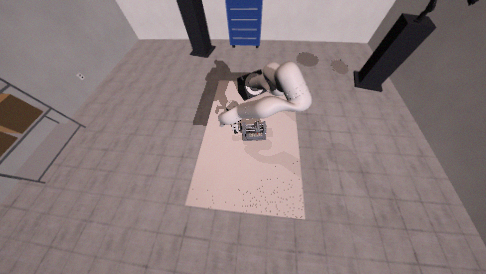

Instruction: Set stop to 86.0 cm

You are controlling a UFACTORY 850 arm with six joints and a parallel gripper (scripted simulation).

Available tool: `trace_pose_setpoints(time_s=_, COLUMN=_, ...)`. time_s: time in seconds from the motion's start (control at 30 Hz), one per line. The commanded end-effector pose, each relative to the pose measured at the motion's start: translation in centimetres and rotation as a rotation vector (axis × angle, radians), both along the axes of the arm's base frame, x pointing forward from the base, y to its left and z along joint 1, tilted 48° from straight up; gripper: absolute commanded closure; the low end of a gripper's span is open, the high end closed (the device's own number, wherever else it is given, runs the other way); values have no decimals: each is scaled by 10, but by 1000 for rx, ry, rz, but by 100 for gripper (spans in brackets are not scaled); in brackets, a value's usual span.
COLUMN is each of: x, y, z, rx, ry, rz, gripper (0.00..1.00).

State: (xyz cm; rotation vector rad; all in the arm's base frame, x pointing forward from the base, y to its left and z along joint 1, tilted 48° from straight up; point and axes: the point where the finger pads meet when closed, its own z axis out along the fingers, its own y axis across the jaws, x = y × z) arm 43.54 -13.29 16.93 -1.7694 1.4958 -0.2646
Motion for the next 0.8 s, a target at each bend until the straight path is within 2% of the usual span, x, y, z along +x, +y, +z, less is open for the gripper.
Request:
trace_pose_setpoints(time_s=0.0, x=-7, y=-4, z=3, rx=-1, ry=1, rz=0, gripper=94)
trace_pose_setpoints(time_s=0.3, x=-22, y=-9, z=4, rx=-1, ry=1, rz=0, gripper=94)
trace_pose_setpoints(time_s=0.77, x=-42, y=-9, z=-13, rx=-1, ry=1, rz=0, gripper=94)
